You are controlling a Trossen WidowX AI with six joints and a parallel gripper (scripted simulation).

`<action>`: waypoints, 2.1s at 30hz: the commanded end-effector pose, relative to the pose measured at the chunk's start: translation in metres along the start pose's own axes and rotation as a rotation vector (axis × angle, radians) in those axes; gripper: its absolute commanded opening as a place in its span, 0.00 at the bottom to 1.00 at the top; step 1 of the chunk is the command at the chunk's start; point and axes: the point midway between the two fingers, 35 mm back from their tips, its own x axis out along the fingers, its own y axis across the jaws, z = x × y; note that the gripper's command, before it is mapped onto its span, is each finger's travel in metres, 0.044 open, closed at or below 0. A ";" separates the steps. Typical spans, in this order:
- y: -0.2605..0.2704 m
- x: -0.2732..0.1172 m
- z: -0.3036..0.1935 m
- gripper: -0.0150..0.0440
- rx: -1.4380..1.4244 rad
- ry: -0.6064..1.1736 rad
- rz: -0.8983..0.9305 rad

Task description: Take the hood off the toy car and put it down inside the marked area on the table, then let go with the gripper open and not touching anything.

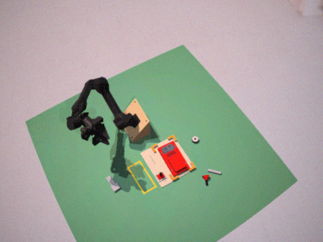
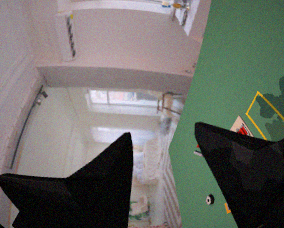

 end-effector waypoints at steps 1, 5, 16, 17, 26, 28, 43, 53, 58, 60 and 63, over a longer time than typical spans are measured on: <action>0.000 0.001 0.000 0.67 0.001 0.002 -0.002; -0.008 0.015 0.004 0.85 0.028 0.061 -0.039; -0.047 0.106 -0.009 1.00 0.109 0.401 -0.280; -0.050 0.114 -0.013 1.00 0.110 0.433 -0.305; -0.072 0.189 -0.064 1.00 -0.005 0.685 -0.527; -0.075 0.201 -0.075 1.00 -0.042 0.723 -0.563; -0.112 0.268 -0.185 1.00 -0.403 0.974 -0.971; -0.132 0.289 -0.263 1.00 -0.743 1.016 -1.180; -0.133 0.289 -0.267 1.00 -0.761 1.016 -1.188; -0.133 0.289 -0.267 1.00 -0.761 1.016 -1.188; -0.134 0.289 -0.267 1.00 -0.761 1.016 -1.188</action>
